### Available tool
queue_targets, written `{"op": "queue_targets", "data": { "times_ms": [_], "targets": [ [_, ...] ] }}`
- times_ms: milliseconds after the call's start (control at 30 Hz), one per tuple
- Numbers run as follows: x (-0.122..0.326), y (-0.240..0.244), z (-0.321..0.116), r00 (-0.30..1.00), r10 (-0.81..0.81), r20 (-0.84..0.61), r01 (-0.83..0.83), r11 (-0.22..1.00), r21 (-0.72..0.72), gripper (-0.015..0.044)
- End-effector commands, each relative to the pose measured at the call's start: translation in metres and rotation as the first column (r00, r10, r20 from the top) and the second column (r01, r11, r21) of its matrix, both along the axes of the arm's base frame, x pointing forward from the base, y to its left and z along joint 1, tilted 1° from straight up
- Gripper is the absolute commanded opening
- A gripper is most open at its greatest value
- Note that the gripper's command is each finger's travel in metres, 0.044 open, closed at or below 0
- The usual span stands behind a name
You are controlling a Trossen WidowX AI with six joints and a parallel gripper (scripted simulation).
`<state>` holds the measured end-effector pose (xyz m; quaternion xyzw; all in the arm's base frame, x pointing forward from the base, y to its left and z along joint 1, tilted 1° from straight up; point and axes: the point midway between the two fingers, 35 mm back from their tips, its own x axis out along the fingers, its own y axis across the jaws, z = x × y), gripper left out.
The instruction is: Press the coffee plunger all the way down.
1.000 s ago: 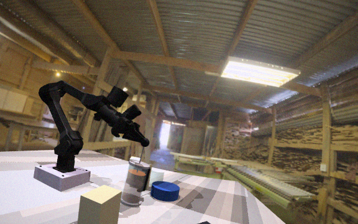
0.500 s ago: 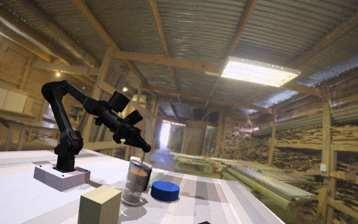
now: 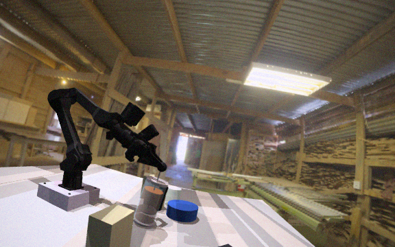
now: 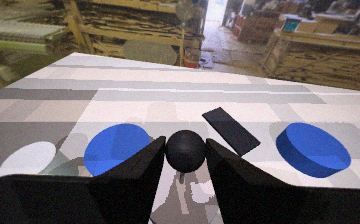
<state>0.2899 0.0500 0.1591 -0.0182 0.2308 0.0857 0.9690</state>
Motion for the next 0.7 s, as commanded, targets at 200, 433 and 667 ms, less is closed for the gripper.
{"op": "queue_targets", "data": {
  "times_ms": [200,433,667],
  "targets": [
    [-0.0001,0.0001,-0.0165,0.998,-0.004,-0.06,0.003,1.0,-0.004,0.0125],
    [0.0011,0.0003,-0.016,0.998,-0.004,-0.06,0.003,1.0,-0.004,0.0125],
    [0.0022,0.0005,-0.0157,0.998,-0.004,-0.06,0.003,1.0,-0.004,0.0125]
  ]
}}
